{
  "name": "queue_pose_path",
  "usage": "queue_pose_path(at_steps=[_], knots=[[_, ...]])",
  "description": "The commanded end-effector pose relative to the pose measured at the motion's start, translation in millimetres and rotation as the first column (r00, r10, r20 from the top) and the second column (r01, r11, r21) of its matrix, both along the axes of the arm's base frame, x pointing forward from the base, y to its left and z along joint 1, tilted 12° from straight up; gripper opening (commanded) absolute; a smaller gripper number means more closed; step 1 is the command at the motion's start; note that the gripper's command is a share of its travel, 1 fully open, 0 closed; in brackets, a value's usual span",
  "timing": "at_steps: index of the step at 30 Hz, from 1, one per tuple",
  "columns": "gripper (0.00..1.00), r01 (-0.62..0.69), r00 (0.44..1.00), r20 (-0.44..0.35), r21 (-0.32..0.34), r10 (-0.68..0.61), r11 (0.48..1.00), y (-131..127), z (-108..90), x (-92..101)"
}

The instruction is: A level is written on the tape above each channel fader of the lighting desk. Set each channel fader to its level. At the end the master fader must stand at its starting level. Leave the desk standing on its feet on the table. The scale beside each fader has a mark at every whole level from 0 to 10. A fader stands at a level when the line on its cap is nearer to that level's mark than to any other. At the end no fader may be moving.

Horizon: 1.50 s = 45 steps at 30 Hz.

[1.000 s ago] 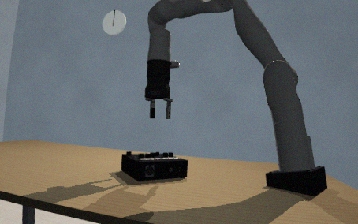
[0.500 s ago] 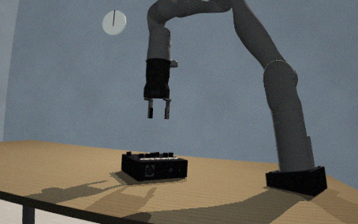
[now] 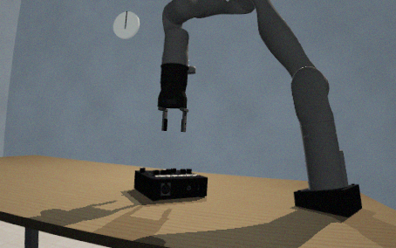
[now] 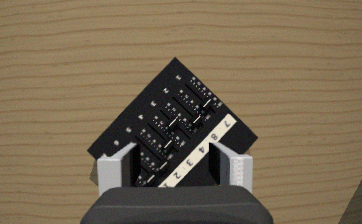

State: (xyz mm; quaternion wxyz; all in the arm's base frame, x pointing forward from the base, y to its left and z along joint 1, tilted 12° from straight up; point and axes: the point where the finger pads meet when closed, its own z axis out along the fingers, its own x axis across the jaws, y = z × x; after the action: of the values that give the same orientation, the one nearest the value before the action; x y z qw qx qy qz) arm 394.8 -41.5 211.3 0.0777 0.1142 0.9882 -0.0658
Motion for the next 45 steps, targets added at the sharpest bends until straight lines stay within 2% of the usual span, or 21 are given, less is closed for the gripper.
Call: queue_pose_path(at_steps=[1, 33, 45], knots=[[1.0, -0.013, 1.0, 0.001, -0.001, 0.013, 1.0, 3.2, 0.0, 0.8], [1.0, -0.002, 1.0, 0.004, 0.0, 0.002, 1.0, 4.4, -0.8, 1.1], [1.0, 0.108, 0.994, 0.023, 0.01, -0.108, 0.994, 1.1, -4.4, 0.0]])
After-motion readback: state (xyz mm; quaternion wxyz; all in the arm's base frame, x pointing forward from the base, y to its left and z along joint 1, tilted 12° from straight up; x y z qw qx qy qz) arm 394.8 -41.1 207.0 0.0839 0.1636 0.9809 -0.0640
